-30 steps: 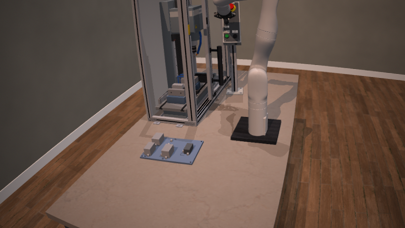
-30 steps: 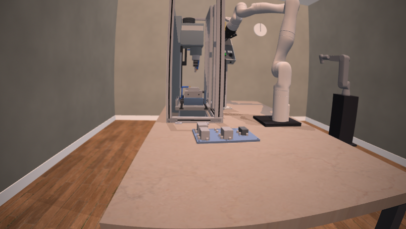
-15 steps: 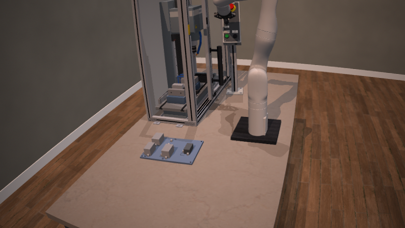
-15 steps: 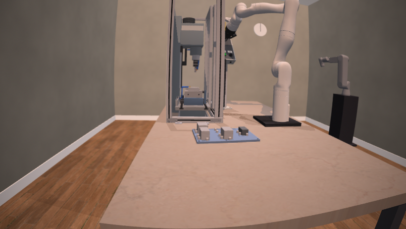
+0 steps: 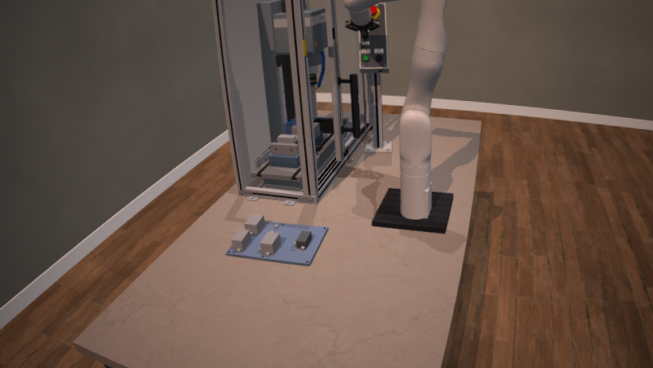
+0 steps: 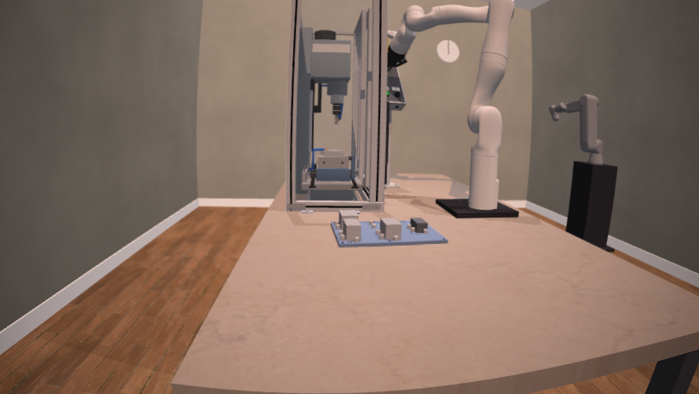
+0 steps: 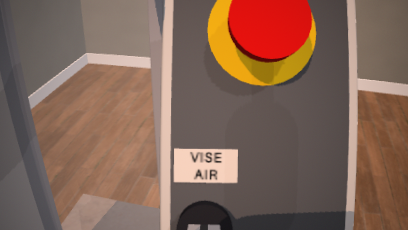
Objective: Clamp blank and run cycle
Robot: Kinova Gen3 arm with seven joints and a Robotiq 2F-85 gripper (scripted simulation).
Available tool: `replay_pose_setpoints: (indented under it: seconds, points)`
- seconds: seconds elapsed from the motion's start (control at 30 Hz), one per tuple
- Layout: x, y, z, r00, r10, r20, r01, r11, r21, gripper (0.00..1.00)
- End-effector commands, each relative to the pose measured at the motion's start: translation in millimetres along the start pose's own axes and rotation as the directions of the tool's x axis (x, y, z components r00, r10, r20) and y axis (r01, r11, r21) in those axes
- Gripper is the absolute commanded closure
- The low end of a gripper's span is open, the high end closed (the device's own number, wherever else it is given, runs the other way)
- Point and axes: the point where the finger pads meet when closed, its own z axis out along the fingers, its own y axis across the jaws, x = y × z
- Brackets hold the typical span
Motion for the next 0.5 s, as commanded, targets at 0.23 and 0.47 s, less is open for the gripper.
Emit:
replay_pose_setpoints:
  seconds: [0.23, 0.47]
  points:
    - [0.6, -0.1, 3.0, 1.0, 0.001, -0.001, -0.001, 1.0, 0.0, 0.9]
    - [0.6, -0.1, 3.8, 1.0, 0.001, -0.001, -0.001, 1.0, 0.0, 0.9]
